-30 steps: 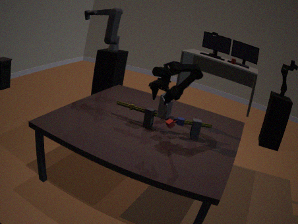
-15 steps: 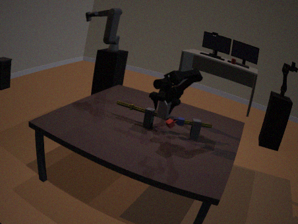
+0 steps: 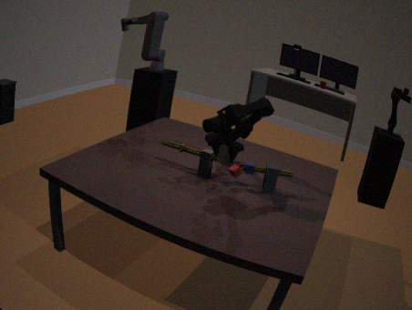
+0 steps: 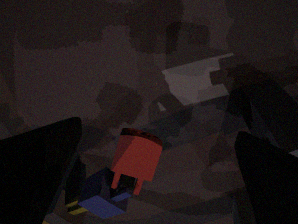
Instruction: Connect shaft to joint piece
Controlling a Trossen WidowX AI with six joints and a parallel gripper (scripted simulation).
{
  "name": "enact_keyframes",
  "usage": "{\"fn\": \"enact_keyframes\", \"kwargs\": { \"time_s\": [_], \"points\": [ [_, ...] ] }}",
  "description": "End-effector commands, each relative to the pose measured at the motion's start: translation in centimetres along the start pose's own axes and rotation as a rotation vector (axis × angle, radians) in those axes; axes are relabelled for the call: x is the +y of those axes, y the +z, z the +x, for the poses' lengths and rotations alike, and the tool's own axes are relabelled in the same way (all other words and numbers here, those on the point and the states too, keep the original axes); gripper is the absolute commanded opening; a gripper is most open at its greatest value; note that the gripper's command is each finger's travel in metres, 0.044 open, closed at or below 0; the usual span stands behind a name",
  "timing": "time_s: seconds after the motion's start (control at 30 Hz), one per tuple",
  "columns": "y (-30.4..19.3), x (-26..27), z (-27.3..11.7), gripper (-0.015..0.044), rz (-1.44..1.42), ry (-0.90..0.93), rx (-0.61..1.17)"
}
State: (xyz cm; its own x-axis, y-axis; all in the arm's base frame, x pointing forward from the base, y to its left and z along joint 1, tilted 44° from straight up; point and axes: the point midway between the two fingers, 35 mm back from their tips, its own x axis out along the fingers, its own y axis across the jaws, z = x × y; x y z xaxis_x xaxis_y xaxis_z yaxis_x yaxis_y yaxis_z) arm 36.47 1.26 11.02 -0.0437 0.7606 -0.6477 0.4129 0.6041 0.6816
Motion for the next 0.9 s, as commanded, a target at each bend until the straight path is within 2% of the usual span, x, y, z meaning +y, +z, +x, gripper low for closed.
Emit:
{"fn": "enact_keyframes", "kwargs": {
  "time_s": [0.0,0.3,0.6,0.87],
  "points": [
    [0.3,0.1,0.7,0.0440,0.114,0.014,0.045],
    [0.6,0.0,1.5,0.0440,0.223,0.019,0.089],
    [1.6,0.0,6.7,0.0440,0.223,0.021,0.090],
    [0.6,0.3,7.3,0.0440,0.223,0.021,0.090]
  ]
}}
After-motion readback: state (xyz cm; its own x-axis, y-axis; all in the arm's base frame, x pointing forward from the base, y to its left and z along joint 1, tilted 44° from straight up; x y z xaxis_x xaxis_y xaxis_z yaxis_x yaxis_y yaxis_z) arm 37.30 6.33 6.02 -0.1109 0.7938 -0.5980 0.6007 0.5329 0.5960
